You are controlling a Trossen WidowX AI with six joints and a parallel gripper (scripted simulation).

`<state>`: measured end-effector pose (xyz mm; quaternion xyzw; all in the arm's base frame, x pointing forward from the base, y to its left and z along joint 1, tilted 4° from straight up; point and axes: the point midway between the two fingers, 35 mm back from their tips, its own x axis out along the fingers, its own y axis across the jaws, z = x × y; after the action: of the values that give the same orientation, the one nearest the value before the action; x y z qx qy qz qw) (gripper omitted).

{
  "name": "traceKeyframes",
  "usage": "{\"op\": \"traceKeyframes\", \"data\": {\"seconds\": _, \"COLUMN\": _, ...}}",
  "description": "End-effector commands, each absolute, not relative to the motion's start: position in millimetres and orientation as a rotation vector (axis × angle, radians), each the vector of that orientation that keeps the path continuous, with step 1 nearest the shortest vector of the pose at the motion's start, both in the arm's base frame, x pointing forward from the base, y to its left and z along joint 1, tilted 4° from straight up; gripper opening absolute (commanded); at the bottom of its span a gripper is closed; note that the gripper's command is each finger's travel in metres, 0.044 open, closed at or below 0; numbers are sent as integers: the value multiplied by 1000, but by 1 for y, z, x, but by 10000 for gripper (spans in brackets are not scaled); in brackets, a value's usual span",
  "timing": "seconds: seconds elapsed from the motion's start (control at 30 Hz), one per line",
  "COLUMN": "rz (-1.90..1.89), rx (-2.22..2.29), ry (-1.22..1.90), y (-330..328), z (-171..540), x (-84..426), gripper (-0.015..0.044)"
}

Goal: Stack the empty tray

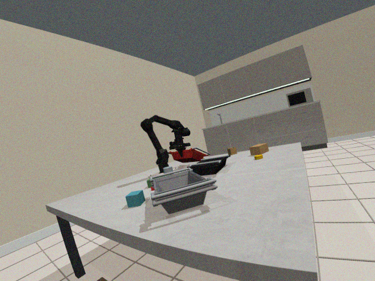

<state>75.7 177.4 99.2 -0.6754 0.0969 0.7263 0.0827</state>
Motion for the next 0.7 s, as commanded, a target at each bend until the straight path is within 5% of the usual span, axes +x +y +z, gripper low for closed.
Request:
{"op": "traceKeyframes", "data": {"seconds": 0.0, "rz": 2146, "rx": -2022, "ry": 250, "y": 191, "z": 113, "x": 83, "gripper": 0}}
{"op": "traceKeyframes", "data": {"seconds": 0.67, "rz": 2143, "rx": -2021, "ry": 245, "y": 247, "z": 162, "x": 108, "gripper": 0}}
